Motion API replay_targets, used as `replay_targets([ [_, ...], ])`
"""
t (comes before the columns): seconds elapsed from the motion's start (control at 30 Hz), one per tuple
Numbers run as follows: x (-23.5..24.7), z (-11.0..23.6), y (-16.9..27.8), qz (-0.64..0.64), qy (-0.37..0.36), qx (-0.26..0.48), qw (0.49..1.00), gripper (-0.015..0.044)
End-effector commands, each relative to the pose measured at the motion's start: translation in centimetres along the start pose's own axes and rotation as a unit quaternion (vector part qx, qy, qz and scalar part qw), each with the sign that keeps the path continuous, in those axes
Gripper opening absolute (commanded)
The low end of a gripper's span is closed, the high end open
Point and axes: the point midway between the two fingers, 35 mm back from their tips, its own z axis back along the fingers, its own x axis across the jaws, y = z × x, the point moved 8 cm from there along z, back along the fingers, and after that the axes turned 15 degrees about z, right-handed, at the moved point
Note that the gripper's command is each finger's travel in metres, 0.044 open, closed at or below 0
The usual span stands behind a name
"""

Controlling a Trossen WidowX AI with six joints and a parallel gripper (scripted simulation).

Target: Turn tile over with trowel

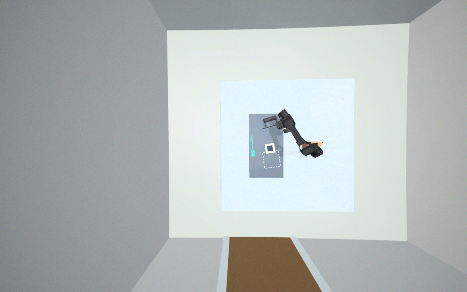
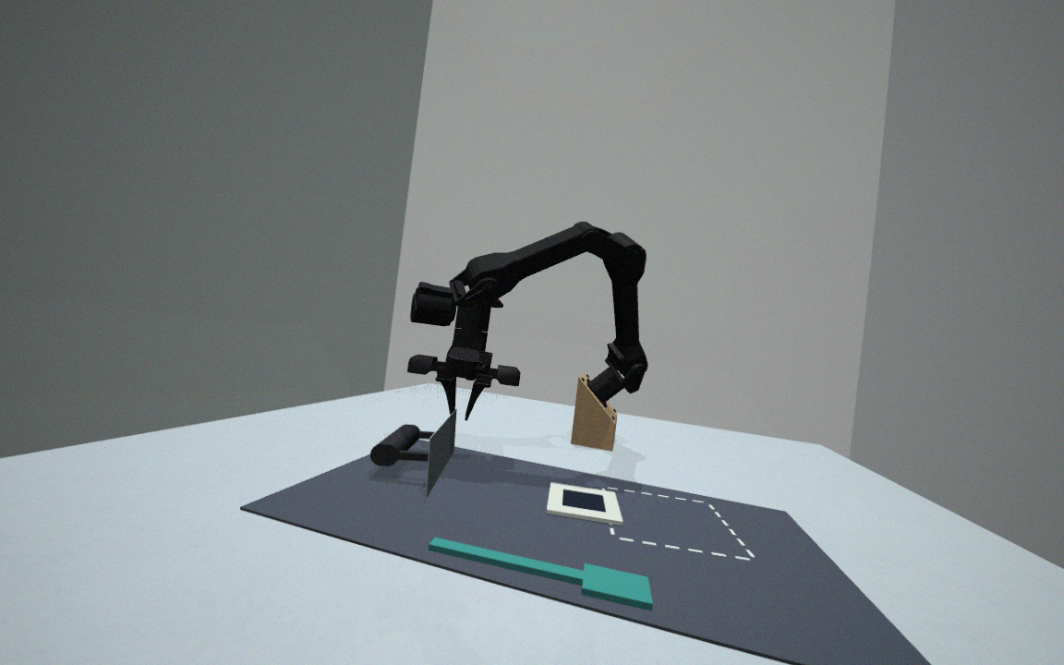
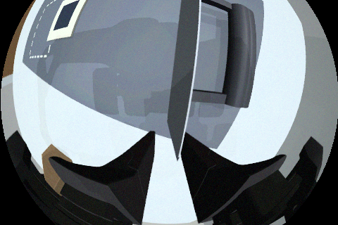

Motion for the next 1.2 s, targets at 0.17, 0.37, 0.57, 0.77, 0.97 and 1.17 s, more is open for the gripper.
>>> replay_targets([
  [0.17,1.5,-0.8,-0.4,-0.003,-0.007,-0.004,1.000,0.0100],
  [0.37,2.1,-1.3,-0.6,-0.004,-0.007,-0.004,1.000,0.0100],
  [0.57,2.9,-2.1,-0.8,-0.004,-0.007,-0.004,1.000,0.0100],
  [0.77,3.3,-1.5,-0.9,-0.004,-0.008,-0.004,1.000,0.0100],
  [0.97,3.5,2.0,-0.7,-0.004,-0.008,-0.004,1.000,0.0100],
  [1.17,3.5,2.0,-0.7,-0.004,-0.008,-0.004,1.000,0.0100],
])
